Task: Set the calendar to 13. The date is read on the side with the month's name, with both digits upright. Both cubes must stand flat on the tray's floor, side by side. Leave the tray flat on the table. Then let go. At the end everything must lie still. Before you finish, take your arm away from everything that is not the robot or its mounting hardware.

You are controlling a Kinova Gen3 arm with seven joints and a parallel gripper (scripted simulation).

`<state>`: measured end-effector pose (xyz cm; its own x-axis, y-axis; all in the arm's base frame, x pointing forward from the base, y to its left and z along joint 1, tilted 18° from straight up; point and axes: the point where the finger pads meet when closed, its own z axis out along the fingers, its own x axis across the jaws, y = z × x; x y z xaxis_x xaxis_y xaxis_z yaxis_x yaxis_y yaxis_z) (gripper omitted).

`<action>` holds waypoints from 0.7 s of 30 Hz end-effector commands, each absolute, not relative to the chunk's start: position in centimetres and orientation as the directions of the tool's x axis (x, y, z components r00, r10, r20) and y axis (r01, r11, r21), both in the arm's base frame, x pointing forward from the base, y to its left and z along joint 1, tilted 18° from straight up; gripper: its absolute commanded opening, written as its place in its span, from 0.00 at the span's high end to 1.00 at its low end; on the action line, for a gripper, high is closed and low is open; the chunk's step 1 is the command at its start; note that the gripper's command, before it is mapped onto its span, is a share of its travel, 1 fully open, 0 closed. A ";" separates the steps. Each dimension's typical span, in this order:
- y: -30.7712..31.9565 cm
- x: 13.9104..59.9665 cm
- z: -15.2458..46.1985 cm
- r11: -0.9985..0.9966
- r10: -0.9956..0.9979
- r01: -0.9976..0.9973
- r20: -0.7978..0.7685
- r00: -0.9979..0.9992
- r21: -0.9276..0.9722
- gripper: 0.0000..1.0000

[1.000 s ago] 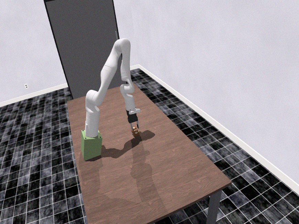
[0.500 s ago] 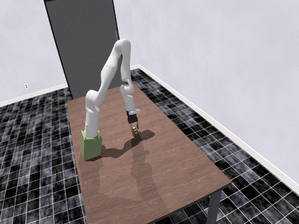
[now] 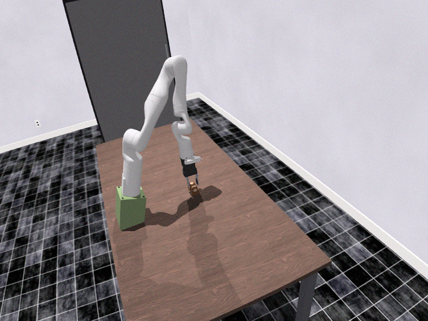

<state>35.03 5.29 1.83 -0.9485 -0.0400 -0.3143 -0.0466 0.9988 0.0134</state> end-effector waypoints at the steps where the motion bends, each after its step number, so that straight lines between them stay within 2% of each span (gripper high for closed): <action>1: 5.3 35.0 1.9 0.999 -0.040 -0.047 -0.315 -0.948 0.014 0.10; 21: 5.3 35.1 1.6 0.999 -0.040 -0.047 -0.315 -0.948 0.014 0.10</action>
